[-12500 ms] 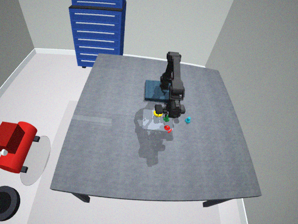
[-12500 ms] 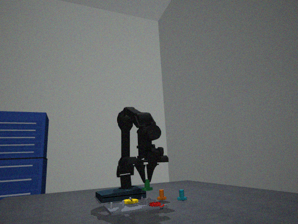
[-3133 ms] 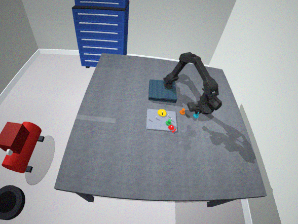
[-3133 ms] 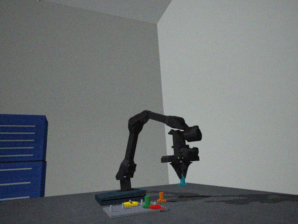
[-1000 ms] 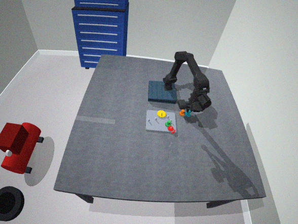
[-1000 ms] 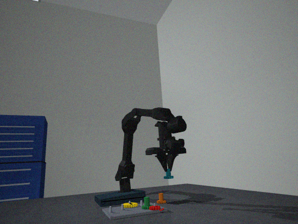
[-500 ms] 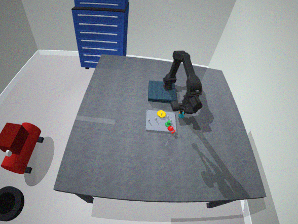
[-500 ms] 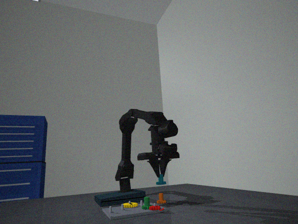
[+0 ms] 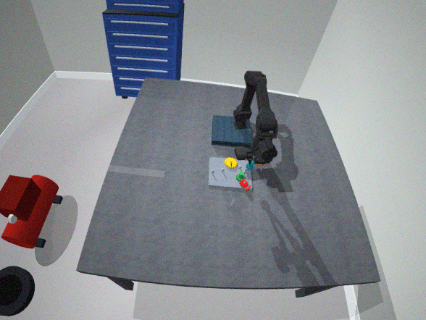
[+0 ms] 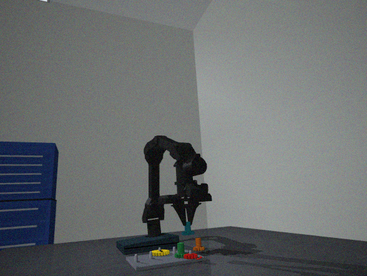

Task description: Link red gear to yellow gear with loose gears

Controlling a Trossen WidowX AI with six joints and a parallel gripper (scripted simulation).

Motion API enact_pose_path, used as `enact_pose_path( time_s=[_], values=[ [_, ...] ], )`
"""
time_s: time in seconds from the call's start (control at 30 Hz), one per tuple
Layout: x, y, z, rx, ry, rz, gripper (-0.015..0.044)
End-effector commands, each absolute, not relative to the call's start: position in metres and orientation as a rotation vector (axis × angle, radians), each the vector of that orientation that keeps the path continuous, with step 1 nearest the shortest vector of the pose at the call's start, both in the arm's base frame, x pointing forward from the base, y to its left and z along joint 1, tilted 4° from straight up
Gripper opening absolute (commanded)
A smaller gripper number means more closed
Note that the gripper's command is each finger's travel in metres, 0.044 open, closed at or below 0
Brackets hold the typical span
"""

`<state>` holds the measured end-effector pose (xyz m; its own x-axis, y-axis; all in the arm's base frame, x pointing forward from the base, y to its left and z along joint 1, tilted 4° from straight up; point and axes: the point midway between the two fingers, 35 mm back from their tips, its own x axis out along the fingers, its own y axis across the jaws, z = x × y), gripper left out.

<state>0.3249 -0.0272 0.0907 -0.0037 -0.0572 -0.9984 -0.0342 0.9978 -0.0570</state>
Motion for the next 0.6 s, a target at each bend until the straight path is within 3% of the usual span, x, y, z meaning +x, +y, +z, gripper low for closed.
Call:
enact_pose_path(
  time_s=[0.0, 0.57],
  values=[
    [0.3195, -0.0391, 0.0845, -0.081, 1.579, -0.021, 0.0000],
    [0.3169, -0.0449, 0.0846, 0.044, 1.572, -0.148, 0.0000]
  ],
)
